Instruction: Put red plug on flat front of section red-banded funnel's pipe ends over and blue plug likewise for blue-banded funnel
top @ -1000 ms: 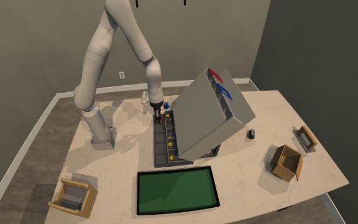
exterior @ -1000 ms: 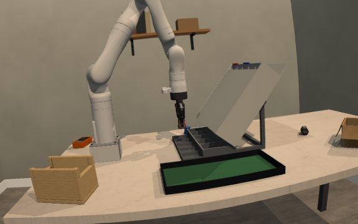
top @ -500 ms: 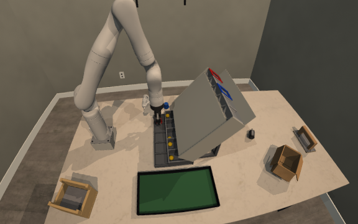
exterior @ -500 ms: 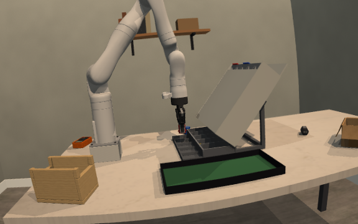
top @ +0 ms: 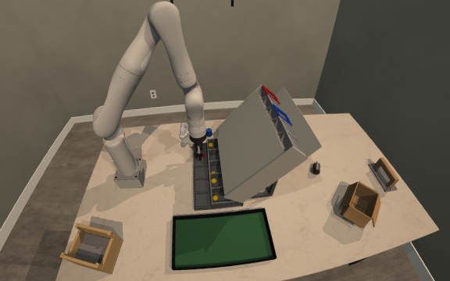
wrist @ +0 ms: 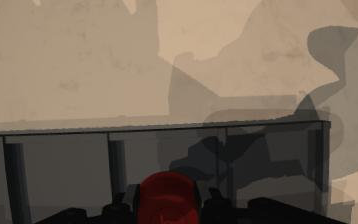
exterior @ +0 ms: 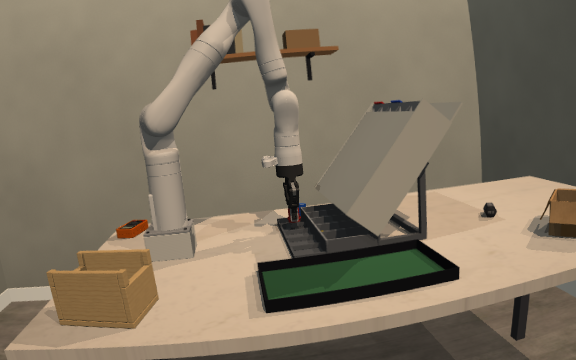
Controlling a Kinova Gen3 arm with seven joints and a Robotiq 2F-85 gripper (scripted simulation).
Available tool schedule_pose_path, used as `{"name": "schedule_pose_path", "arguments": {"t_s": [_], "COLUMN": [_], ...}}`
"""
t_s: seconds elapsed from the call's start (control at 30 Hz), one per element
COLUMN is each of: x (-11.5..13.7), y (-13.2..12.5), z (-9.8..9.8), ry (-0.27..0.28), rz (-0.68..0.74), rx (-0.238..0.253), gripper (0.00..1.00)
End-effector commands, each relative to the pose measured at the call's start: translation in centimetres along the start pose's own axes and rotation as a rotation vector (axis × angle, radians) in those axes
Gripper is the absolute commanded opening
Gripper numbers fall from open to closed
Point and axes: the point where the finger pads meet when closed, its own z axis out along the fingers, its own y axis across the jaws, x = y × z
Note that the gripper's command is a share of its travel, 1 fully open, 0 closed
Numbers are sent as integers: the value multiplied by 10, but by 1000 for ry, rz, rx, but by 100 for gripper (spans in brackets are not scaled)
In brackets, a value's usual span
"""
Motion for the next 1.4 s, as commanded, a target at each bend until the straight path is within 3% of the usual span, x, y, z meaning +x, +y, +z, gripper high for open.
{"name": "schedule_pose_path", "arguments": {"t_s": [0.0, 0.63, 0.67, 1.37], "x": [0, 1, 1, 0], "y": [-1, 0, 0, 0], "z": [1, 6, 25, 25], "ry": [-1, -1, -1, 2], "rz": [0, 0, 0, 1], "rx": [-1, 0, -3, -2], "gripper": [0, 0, 0, 0]}}
